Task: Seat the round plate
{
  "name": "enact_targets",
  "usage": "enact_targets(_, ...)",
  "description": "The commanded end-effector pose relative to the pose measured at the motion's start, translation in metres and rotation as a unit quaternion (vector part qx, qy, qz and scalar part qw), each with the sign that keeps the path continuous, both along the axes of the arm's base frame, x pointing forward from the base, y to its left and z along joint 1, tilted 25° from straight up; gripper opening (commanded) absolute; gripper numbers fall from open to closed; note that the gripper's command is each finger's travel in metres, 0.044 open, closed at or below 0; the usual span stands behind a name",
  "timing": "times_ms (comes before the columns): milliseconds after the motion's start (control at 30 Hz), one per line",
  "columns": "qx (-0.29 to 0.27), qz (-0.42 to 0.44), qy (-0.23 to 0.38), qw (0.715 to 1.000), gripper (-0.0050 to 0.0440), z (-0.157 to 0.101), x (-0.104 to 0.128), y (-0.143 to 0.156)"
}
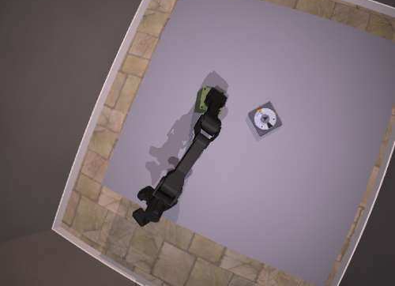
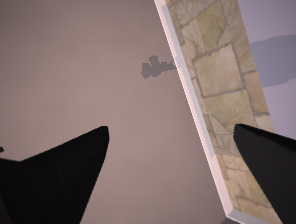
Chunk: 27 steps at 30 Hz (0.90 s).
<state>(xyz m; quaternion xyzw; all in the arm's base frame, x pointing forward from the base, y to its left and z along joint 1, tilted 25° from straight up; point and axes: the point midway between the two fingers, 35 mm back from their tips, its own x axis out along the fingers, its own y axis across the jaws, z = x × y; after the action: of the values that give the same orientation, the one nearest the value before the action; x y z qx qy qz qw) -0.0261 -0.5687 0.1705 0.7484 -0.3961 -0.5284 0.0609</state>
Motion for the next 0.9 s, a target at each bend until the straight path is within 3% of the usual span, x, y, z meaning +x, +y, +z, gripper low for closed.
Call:
enact_targets(0,-0.017,0.000,0.002,1.000,0.0400,0.017,0.000,0.000)
enact_targets(533,-0.017,0.000,0.002,1.000,0.0400,0.017,0.000,0.000)
enact_targets(600,-0.015,0.036,0.018,0.999,0.0352,0.021,0.021,0.010)
enact_targets(667,-0.020,0.126,0.057,0.990,0.0304,0.034,0.071,0.033)
enact_targets(867,-0.036,0.279,0.123,0.952,0.0160,0.051,0.146,0.085)
